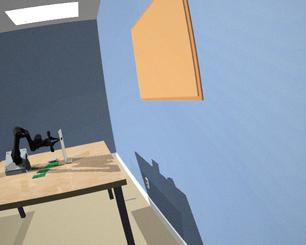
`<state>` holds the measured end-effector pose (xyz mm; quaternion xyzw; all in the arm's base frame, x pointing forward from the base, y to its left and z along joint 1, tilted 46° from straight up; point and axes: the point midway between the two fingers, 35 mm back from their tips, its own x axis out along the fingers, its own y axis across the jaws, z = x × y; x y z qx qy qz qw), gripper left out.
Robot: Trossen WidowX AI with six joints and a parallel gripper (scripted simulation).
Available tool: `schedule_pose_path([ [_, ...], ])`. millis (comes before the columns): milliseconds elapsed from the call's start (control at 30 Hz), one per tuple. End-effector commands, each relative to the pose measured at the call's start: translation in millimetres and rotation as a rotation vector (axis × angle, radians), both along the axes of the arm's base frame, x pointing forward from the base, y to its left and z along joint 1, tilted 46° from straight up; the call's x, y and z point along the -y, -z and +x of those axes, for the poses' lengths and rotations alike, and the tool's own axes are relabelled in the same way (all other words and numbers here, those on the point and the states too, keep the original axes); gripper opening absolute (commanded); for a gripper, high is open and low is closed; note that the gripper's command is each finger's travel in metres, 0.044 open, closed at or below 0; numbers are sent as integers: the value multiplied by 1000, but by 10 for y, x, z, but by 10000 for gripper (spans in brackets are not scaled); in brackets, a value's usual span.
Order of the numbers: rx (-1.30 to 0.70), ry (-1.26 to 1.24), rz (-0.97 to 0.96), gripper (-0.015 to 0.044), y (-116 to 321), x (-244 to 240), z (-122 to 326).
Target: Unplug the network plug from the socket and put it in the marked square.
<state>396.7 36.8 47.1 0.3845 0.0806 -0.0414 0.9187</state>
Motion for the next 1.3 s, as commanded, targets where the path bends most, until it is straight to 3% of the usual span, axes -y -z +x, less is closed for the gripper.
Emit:
schedule_pose_path([
  [0,-3,-1,4,0,8,-4,-7],
  [1267,-5,-1,5,0,13,-51,-242],
])
